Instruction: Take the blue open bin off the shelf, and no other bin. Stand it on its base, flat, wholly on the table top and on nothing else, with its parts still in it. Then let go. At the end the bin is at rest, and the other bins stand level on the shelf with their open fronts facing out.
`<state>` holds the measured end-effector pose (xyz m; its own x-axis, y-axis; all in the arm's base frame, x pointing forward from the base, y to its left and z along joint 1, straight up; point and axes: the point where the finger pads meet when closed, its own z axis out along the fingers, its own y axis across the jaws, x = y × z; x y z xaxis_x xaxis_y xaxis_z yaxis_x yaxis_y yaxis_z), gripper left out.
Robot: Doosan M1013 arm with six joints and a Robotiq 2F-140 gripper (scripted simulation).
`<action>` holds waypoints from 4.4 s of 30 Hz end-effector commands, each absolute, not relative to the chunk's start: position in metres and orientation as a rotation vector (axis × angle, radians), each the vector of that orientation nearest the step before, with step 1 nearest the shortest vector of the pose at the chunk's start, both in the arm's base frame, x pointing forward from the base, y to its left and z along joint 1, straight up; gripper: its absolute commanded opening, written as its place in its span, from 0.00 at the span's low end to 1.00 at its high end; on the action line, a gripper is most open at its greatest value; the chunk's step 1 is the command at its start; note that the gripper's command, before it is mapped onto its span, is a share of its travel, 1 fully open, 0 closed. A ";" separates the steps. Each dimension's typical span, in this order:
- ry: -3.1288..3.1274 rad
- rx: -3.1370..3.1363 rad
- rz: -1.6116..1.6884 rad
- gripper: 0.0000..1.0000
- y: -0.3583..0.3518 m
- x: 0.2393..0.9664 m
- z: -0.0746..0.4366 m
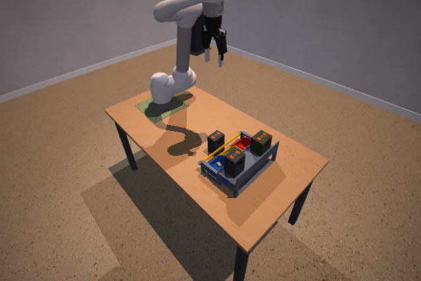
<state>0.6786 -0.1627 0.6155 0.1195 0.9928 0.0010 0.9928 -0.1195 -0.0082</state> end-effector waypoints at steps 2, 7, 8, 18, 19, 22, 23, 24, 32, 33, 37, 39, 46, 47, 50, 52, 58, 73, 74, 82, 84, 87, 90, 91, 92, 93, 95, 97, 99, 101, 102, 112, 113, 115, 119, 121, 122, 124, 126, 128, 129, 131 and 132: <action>-2.080 -2.345 0.007 0.57 -0.163 0.679 0.616; -2.080 -2.345 0.007 0.57 -0.162 0.681 0.616; -2.080 -2.345 0.007 0.57 -0.162 0.681 0.616; -2.080 -2.345 0.007 0.57 -0.162 0.681 0.616; -2.080 -2.345 0.007 0.57 -0.162 0.681 0.616; -2.080 -2.345 0.007 0.57 -0.162 0.682 0.616; -2.080 -2.345 0.007 0.57 -0.162 0.682 0.616; -2.080 -2.345 0.007 0.57 -0.162 0.682 0.616; -2.080 -2.345 0.007 0.57 -0.162 0.682 0.616; -2.080 -2.345 0.007 0.57 -0.162 0.682 0.616; -2.080 -2.345 0.007 0.57 -0.162 0.682 0.586; -2.080 -2.345 0.007 0.57 -0.162 0.681 0.566; -2.080 -2.345 0.007 0.57 -0.162 0.681 0.566; -2.080 -2.345 0.007 0.57 -0.162 0.681 0.566; -2.080 -2.345 0.007 0.57 -0.162 0.681 0.566; -2.080 -2.345 0.007 0.57 -0.162 0.681 0.555; -2.080 -2.345 0.007 0.57 -0.162 0.681 0.515; -2.080 -2.345 0.007 0.57 -0.162 0.681 0.465; -2.080 -2.345 0.007 0.57 -0.162 0.681 0.465; -2.080 -2.345 0.007 0.57 -0.162 0.681 0.465; -2.080 -2.345 0.007 0.57 -0.162 0.681 0.465; -2.080 -2.345 0.007 0.57 -0.162 0.681 0.445; -2.080 -2.345 0.007 0.57 -0.162 0.681 0.415; -2.080 -2.345 0.007 0.57 -0.162 0.681 0.415; -2.080 -2.345 0.007 0.57 -0.162 0.681 0.415; -2.080 -2.345 0.007 0.57 -0.162 0.681 0.415; -2.080 -2.345 0.007 0.57 -0.162 0.681 0.415; -2.080 -2.345 0.007 0.57 -0.162 0.681 0.415; -2.080 -2.345 0.007 0.57 -0.162 0.681 0.415; -2.080 -2.345 0.007 0.57 -0.162 0.681 0.415; -2.080 -2.345 0.007 0.57 -0.162 0.681 0.415; -2.080 -2.345 0.007 0.57 -0.162 0.681 0.365; -2.080 -2.345 0.007 0.57 -0.162 0.681 0.365; -2.080 -2.345 0.007 0.57 -0.162 0.681 0.365; -2.080 -2.345 0.007 0.57 -0.162 0.681 0.365; -2.080 -2.345 0.007 0.57 -0.162 0.680 0.345; -2.080 -2.345 0.007 0.57 -0.162 0.680 0.335; -2.080 -2.345 0.007 0.57 -0.162 0.680 0.315; -2.080 -2.345 0.007 0.57 -0.162 0.680 0.315; -2.080 -2.345 0.007 0.57 -0.162 0.680 0.315; -2.080 -2.345 0.007 0.57 -0.162 0.680 0.315; -2.080 -2.345 0.007 0.57 -0.162 0.680 0.315; -2.080 -2.345 0.007 0.57 -0.162 0.680 0.315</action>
<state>0.6803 -0.1617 0.3150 0.1195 0.9928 0.0011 0.9928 -0.1195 -0.0084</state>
